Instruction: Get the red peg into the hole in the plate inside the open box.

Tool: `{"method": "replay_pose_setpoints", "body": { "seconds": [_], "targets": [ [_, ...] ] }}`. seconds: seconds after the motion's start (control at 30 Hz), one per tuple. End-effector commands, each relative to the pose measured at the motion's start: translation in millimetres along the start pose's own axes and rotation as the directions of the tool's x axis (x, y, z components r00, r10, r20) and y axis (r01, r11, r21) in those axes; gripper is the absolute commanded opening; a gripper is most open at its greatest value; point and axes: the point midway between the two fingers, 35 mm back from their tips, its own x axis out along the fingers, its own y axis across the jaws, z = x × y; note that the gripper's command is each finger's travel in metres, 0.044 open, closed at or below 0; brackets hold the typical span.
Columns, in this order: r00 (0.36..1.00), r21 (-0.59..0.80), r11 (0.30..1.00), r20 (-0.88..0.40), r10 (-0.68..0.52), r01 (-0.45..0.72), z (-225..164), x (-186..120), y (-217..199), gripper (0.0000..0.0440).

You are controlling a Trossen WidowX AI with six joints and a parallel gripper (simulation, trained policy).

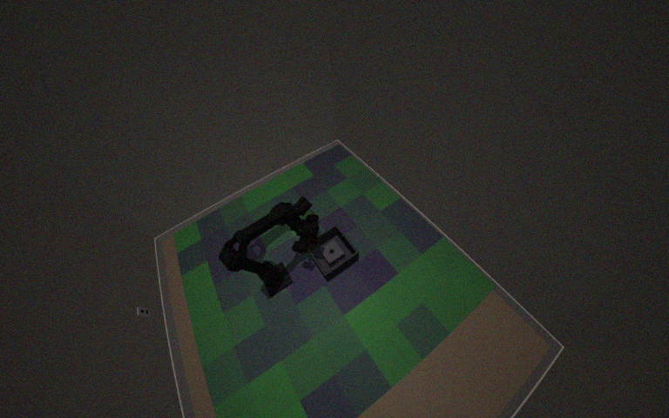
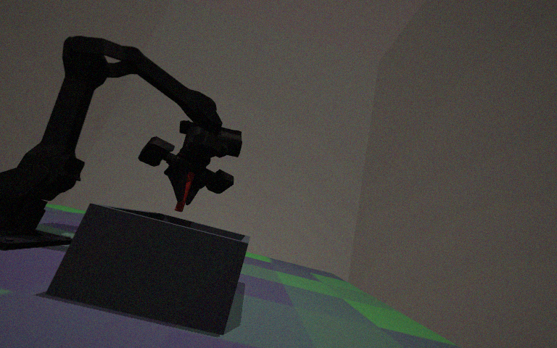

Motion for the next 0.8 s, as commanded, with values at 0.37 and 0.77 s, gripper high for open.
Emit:
{"method": "replay_pose_setpoints", "body": {
  "seconds": [0.37, 0.77],
  "targets": [
    [1.0, -0.016, 1.0, -0.02, -0.003, 0.003, 41, 44, 1, 0.0002],
    [0.997, -0.116, 0.993, -0.079, 0.023, -0.032, 50, 79, 4, 0.0]
  ]
}}
